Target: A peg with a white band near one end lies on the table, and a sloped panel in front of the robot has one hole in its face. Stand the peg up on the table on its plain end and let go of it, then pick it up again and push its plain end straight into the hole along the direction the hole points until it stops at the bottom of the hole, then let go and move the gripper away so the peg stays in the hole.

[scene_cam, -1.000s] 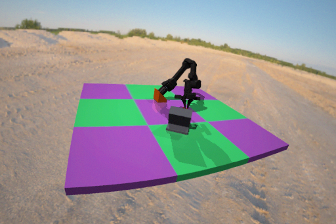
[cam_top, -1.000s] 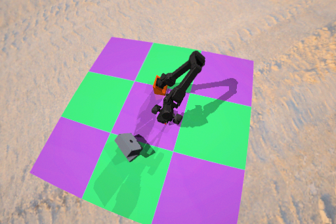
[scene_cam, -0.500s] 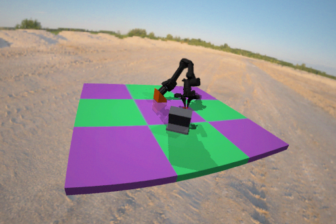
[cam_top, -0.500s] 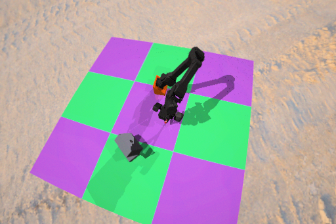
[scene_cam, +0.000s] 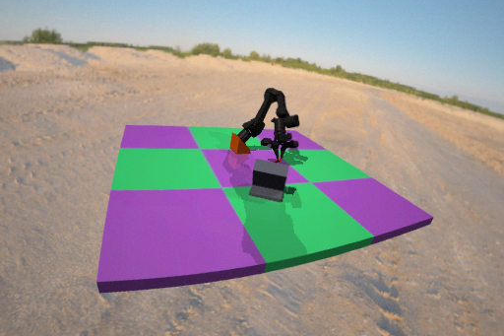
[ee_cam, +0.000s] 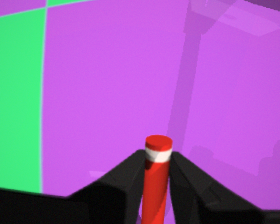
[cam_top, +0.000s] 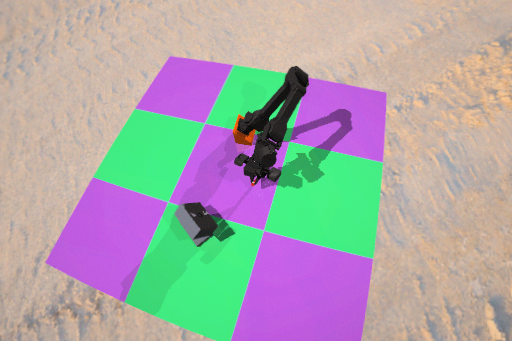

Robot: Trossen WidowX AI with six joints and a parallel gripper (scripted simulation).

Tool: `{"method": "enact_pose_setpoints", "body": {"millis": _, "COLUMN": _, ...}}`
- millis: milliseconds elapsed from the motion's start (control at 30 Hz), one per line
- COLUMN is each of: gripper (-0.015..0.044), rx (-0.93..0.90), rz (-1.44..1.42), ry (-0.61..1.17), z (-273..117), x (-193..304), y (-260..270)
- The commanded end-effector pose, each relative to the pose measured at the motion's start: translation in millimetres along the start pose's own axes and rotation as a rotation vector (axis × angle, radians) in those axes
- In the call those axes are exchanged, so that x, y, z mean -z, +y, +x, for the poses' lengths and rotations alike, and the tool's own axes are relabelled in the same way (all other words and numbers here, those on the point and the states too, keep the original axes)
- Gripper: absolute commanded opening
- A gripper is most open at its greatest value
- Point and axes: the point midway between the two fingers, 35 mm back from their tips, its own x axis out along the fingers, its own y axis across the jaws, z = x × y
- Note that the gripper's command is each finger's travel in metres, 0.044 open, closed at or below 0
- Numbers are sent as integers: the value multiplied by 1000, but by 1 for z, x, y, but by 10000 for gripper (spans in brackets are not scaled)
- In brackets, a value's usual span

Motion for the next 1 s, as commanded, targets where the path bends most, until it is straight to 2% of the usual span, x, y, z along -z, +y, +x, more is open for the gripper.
{"method": "enact_pose_setpoints", "body": {"millis": 0, "gripper": 49, "rx": 6, "rz": 7, "ry": -22, "z": -1, "x": 4, "y": -3}}
{"method": "enact_pose_setpoints", "body": {"millis": 967, "gripper": 49, "rx": 6, "rz": 8, "ry": -274, "z": -17, "x": 16, "y": -2}}
